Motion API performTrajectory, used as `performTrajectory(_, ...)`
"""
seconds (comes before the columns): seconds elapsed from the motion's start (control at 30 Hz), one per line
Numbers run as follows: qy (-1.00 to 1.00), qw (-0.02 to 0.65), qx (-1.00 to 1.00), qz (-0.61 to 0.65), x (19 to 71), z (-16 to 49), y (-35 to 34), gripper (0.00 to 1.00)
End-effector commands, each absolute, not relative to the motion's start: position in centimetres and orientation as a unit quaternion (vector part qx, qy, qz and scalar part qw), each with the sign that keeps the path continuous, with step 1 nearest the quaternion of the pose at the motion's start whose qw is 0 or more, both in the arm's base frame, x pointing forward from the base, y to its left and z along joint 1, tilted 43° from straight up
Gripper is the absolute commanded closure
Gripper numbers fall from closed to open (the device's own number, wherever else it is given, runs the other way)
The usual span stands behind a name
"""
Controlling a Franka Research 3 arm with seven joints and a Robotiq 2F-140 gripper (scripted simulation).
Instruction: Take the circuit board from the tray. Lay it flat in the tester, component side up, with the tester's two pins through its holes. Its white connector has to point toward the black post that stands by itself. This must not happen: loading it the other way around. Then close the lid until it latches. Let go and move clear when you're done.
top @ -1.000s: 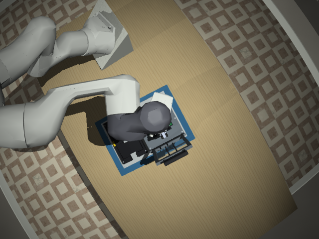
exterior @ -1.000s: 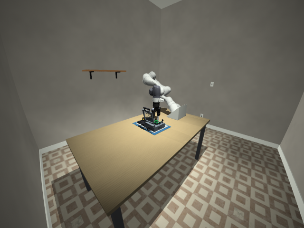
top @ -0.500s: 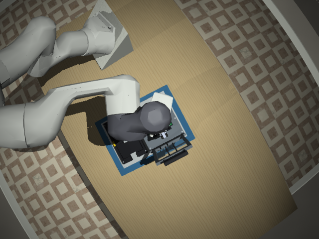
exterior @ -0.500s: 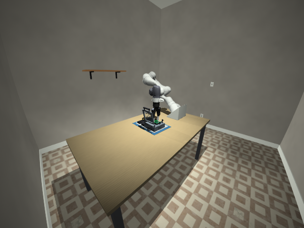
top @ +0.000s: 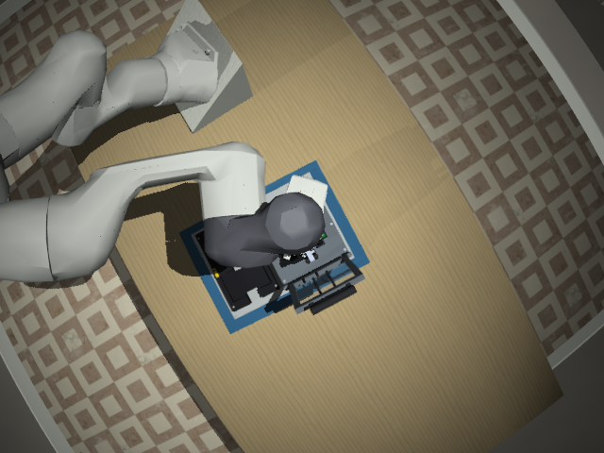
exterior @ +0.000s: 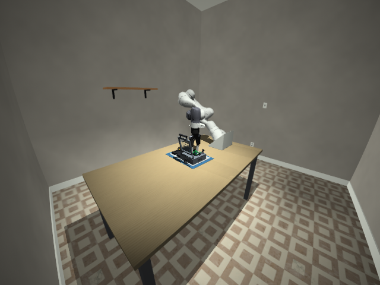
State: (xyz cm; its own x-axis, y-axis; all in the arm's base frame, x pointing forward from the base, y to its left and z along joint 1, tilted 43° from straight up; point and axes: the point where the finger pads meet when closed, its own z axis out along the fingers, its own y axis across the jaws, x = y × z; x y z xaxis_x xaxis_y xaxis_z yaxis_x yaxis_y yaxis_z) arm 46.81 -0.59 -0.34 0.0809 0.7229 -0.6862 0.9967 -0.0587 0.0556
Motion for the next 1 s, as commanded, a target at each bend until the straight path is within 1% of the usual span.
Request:
performTrajectory(0.0, 0.628, 0.273, 0.684, -0.250, 46.85, -0.43, -0.71, 0.54)
performTrajectory(0.03, 0.628, 0.273, 0.684, -0.250, 46.85, -0.43, -0.71, 0.54)
performTrajectory(0.07, 0.628, 0.273, 0.684, -0.250, 46.85, -0.43, -0.71, 0.42)
performTrajectory(0.97, 0.628, 0.273, 0.684, -0.250, 46.85, -0.43, -0.71, 0.42)
